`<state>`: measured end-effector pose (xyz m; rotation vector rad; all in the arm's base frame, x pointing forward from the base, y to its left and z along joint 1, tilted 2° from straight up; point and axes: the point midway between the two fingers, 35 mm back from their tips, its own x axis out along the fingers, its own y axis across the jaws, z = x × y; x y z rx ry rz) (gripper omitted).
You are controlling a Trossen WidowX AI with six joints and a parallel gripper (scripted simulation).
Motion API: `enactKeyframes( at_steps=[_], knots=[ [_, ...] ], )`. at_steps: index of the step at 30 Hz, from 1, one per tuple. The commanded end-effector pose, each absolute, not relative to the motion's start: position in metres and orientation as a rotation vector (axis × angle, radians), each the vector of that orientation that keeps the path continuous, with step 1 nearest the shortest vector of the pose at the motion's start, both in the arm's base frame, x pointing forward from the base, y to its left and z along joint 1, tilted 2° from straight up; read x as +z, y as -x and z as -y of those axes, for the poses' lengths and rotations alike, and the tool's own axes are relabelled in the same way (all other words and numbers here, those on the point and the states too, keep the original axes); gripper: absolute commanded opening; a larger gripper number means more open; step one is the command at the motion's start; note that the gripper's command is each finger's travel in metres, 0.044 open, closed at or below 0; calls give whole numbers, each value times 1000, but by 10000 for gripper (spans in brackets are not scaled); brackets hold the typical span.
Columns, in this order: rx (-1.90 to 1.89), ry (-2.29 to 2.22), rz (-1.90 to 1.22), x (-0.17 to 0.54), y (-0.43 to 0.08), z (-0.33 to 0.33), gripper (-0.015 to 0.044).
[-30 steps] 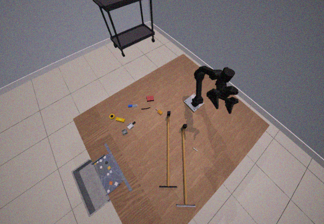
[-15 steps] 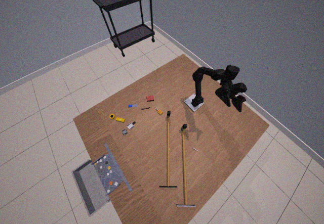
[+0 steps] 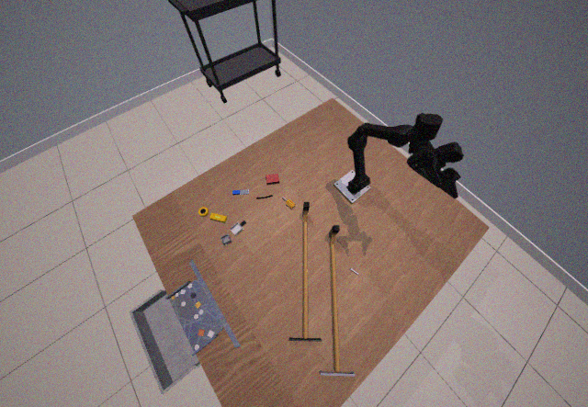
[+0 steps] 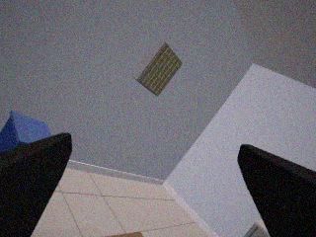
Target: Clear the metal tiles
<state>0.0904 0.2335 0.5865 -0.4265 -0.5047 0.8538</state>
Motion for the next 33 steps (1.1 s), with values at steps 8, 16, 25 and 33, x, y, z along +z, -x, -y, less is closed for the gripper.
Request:
enactKeyframes(
  at_steps=[8,16,25,33],
  knots=[
    [869,430,598,609,-65,-244,440],
    [881,425,652,623,-47,-249,440],
    [894,415,704,638,-26,-251,440],
    [906,405,741,649,-7,-251,440]
  ],
)
